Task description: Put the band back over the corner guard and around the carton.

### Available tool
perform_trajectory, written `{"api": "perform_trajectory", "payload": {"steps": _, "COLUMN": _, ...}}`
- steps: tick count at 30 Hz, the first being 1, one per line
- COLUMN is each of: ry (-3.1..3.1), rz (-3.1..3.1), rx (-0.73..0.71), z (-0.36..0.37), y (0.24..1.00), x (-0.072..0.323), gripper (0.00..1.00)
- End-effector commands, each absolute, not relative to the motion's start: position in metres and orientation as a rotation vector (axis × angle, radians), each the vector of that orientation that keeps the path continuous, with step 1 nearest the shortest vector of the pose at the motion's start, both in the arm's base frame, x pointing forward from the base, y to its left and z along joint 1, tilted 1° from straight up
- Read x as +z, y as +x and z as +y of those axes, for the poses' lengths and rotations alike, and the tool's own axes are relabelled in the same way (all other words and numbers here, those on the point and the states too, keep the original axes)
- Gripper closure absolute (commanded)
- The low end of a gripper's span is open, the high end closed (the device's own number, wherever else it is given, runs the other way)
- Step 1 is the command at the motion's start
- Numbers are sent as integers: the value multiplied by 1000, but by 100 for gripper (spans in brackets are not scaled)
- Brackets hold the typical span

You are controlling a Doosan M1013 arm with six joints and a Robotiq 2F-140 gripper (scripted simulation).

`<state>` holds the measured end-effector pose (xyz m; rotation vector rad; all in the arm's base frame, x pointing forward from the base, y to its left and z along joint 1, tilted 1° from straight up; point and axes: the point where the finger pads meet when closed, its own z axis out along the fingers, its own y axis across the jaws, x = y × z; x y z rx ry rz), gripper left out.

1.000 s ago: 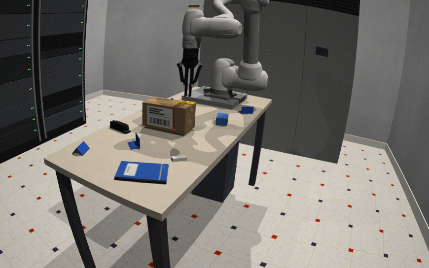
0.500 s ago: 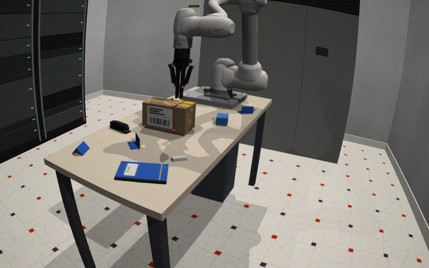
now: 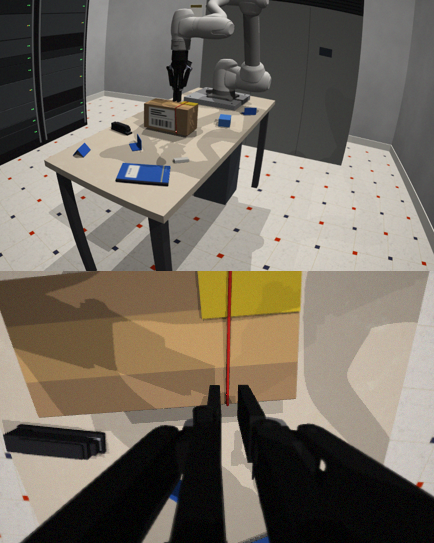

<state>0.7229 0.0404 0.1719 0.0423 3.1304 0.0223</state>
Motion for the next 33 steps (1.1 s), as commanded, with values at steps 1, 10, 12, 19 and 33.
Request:
{"api": "perform_trajectory", "payload": {"steps": 1, "ry": 53, "rz": 3135, "rx": 20, "z": 41, "y": 722, "x": 172, "gripper": 82}}
{"api": "perform_trajectory", "payload": {"steps": 10, "ry": 53, "rz": 3135, "rx": 20, "z": 41, "y": 722, "x": 172, "gripper": 82}}
{"api": "perform_trajectory", "payload": {"steps": 12, "ry": 53, "rz": 3135, "rx": 20, "z": 41, "y": 722, "x": 172, "gripper": 82}}
{"api": "perform_trajectory", "payload": {"steps": 19, "ry": 53, "rz": 3135, "rx": 20, "z": 41, "y": 722, "x": 171, "gripper": 82}}
{"api": "perform_trajectory", "payload": {"steps": 33, "ry": 53, "rz": 3132, "rx": 20, "z": 41, "y": 723, "x": 165, "gripper": 82}}
